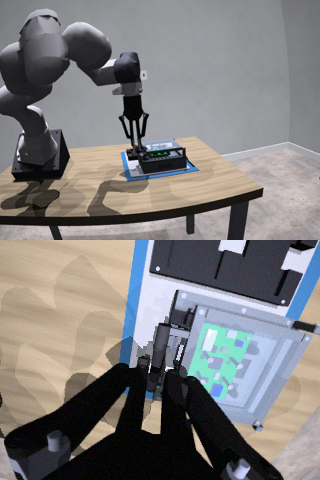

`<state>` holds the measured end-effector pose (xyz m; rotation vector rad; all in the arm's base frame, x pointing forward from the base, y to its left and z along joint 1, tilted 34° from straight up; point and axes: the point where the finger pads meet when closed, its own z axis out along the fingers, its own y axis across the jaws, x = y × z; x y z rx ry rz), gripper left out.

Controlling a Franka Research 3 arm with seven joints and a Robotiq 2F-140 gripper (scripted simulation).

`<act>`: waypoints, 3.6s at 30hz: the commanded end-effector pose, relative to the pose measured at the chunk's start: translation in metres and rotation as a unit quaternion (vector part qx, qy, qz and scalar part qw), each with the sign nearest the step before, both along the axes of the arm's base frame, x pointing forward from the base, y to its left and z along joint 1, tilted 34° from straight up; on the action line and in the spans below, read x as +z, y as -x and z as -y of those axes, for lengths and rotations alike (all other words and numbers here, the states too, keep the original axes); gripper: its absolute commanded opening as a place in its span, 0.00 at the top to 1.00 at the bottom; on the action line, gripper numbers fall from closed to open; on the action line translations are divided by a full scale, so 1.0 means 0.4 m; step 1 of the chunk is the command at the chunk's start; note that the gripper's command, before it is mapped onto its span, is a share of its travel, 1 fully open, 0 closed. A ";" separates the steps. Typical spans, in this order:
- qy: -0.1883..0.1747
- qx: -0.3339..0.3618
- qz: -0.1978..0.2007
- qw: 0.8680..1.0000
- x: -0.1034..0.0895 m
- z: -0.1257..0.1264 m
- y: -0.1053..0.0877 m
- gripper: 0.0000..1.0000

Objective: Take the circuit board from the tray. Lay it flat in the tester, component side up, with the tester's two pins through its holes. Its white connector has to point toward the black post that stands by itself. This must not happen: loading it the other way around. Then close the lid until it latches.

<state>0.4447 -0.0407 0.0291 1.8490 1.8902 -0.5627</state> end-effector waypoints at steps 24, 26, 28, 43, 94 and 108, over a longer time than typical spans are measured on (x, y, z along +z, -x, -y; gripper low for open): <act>-0.002 -0.001 0.000 1.000 -0.014 0.010 -0.002 1.00; -0.002 -0.001 0.000 1.000 -0.014 0.010 -0.002 1.00; -0.002 -0.001 0.000 1.000 -0.014 0.010 -0.002 1.00; -0.002 -0.001 0.000 1.000 -0.014 0.010 -0.002 0.70; -0.002 -0.001 0.000 1.000 0.035 -0.023 0.000 0.70; -0.002 -0.001 0.000 1.000 0.116 -0.079 0.002 0.70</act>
